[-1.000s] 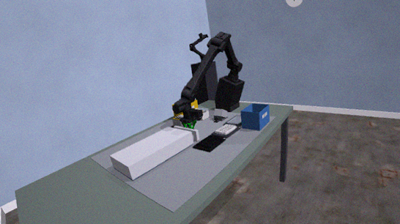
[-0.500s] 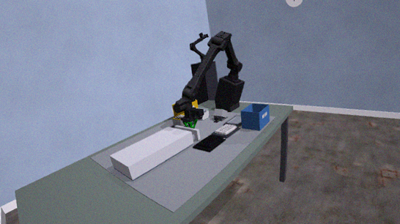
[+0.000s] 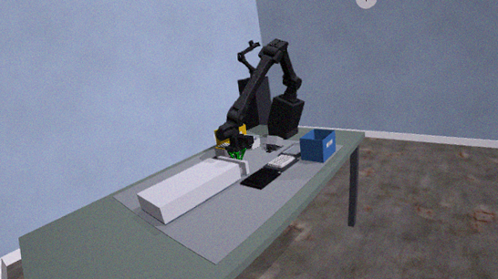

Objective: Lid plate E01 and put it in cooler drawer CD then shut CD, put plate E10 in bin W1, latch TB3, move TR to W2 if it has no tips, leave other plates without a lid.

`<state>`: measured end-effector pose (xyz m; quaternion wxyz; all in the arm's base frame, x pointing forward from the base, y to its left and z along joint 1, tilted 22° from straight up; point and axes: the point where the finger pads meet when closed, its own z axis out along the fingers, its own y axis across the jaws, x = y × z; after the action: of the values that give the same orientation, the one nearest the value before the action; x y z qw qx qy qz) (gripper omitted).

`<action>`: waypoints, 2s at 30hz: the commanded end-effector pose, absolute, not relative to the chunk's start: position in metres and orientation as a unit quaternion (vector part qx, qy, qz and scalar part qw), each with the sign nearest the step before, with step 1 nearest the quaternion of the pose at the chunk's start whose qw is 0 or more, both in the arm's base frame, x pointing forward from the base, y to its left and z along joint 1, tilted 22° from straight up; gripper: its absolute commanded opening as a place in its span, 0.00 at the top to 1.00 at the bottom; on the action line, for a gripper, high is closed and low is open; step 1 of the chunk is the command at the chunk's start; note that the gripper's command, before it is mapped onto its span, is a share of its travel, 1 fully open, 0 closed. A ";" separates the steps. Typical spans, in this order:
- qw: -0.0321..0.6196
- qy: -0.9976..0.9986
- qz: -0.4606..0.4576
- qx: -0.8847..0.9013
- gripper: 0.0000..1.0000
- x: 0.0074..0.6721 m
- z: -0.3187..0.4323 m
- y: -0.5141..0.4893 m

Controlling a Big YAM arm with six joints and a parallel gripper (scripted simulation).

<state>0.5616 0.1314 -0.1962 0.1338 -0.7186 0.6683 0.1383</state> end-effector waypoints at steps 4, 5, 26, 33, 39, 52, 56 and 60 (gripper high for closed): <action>0.137 0.668 0.138 -0.719 0.70 0.563 -0.180 0.136; 0.137 0.668 0.138 -0.719 0.70 0.563 -0.180 0.136; 0.147 0.665 0.130 -0.721 0.70 0.560 -0.176 0.138; 0.144 0.665 0.132 -0.720 0.70 0.549 -0.177 0.137; 0.140 0.667 0.136 -0.720 0.70 0.541 -0.178 0.136; 0.135 0.668 0.140 -0.718 0.70 0.537 -0.184 0.134; 0.135 0.668 0.140 -0.718 0.70 0.537 -0.184 0.134; 0.135 0.668 0.140 -0.718 0.70 0.537 -0.184 0.134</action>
<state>0.5382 0.1297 -0.1960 0.1338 -0.7185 0.6683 0.1382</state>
